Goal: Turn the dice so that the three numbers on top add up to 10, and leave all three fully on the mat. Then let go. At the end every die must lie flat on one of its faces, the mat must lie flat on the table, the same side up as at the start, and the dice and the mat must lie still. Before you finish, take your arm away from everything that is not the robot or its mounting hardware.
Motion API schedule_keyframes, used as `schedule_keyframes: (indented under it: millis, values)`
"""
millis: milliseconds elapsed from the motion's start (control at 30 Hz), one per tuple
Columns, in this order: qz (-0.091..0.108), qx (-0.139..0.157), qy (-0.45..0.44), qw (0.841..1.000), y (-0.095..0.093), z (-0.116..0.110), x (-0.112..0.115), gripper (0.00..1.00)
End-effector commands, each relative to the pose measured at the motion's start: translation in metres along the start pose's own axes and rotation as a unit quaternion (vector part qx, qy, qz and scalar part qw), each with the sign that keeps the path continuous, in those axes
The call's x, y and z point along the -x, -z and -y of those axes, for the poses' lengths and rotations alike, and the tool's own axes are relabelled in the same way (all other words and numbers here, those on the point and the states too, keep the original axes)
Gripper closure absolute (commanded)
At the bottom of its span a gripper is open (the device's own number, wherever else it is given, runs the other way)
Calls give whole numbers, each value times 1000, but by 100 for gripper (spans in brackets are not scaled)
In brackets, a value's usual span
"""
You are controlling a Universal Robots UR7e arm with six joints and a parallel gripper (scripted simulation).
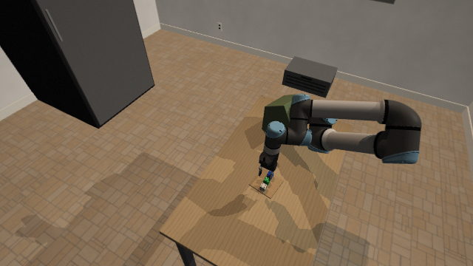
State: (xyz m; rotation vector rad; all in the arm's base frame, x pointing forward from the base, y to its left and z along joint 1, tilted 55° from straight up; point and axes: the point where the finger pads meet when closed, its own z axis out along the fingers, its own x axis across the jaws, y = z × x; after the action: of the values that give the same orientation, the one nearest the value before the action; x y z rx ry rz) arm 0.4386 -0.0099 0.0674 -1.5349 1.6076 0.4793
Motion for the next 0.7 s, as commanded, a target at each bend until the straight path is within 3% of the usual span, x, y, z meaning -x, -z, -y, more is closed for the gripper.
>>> schedule_keyframes:
  millis: [0,300,667]
  values:
    - [0,0,0,1000,26,0,0,0]
    - [0,0,0,1000,63,0,0,0]
    - [0,0,0,1000,67,0,0,0]
